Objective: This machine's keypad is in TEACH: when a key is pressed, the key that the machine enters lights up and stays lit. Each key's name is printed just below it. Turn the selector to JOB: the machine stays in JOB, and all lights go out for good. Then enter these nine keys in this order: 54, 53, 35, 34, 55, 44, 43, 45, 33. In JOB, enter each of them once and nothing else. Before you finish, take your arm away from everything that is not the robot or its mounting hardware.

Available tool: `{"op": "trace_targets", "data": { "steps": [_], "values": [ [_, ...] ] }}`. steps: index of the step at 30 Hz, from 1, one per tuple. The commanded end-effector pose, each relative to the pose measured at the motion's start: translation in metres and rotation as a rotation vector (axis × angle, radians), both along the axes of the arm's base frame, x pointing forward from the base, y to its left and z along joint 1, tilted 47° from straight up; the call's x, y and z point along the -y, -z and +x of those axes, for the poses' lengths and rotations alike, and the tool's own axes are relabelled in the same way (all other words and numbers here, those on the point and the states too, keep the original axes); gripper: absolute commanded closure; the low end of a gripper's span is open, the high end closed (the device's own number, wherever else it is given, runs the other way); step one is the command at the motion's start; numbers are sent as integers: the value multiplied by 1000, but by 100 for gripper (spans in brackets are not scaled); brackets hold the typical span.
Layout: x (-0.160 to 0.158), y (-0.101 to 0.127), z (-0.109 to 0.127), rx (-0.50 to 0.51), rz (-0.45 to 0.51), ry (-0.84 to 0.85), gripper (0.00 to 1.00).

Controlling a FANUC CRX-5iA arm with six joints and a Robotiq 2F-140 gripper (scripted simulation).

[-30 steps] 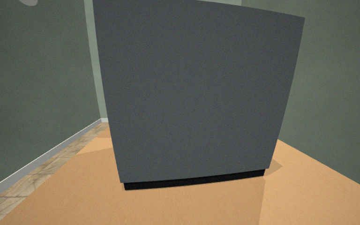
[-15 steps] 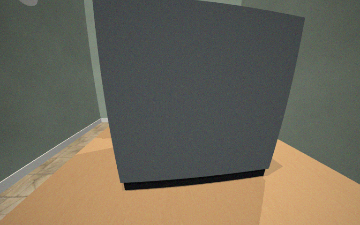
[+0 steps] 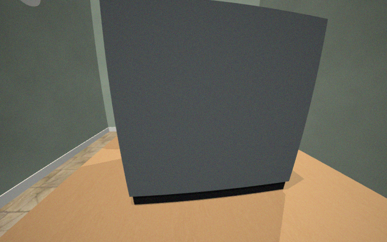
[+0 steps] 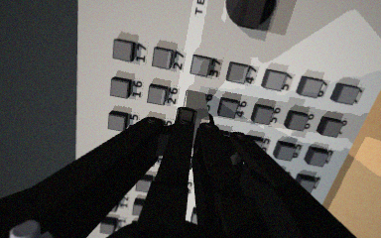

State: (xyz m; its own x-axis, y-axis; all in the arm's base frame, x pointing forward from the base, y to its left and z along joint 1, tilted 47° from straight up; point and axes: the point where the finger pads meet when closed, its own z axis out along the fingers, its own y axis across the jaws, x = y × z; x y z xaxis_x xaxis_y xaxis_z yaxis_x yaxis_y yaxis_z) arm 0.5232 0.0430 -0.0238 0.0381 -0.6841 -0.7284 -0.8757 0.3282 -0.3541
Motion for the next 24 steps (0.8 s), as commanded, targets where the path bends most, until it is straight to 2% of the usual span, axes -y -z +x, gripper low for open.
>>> {"op": "trace_targets", "data": {
  "steps": [1, 24],
  "values": [
    [0, 0, 0, 0, 0, 0, 100],
    [-7, 6, 5, 0, 0, 0, 100]
  ]
}}
